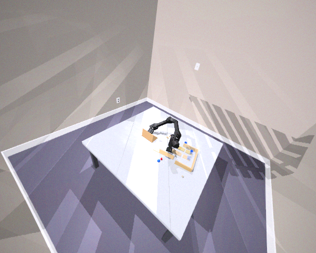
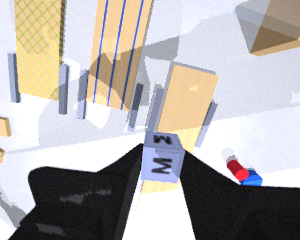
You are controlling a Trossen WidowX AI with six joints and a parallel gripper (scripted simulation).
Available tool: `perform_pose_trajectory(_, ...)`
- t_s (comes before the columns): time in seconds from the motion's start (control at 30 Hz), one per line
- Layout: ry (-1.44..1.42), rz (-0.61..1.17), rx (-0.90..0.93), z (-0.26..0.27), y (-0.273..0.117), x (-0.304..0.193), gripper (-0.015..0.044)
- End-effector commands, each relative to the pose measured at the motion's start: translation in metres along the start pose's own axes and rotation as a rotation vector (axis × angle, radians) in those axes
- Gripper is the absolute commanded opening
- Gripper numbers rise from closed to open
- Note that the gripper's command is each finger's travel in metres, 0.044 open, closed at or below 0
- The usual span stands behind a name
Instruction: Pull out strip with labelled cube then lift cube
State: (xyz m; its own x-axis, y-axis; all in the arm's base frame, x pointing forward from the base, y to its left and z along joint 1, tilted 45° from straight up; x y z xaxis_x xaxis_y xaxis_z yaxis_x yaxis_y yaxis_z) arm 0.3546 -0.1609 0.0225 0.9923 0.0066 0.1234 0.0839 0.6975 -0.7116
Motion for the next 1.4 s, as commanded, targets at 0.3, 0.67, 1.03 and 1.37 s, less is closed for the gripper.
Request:
perform_pose_trajectory(0.3,-0.002,0.006,-0.005,0.014,-0.001,-0.042,0.0000)
perform_pose_trajectory(0.67,0.000,0.006,-0.002,0.024,0.002,-0.069,0.0000)
perform_pose_trajectory(1.03,0.000,0.007,-0.003,0.024,-0.035,-0.069,0.0000)
perform_pose_trajectory(1.37,0.000,0.007,-0.003,0.024,-0.035,-0.069,0.0000)
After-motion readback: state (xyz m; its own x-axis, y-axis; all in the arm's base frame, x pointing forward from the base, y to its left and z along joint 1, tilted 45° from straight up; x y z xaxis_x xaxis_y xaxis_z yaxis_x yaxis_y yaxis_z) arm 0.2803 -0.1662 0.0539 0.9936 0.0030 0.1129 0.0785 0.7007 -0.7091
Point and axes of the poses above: the point midway between the two fingers, 35 mm back from their tips, its own y axis out along the fingers, its own z axis across the jaws, x = y × z, the point moved 5 cm from there along -y, back along the fingers, and after that the axes turned 11 degrees about y, right-handed, at the moved point
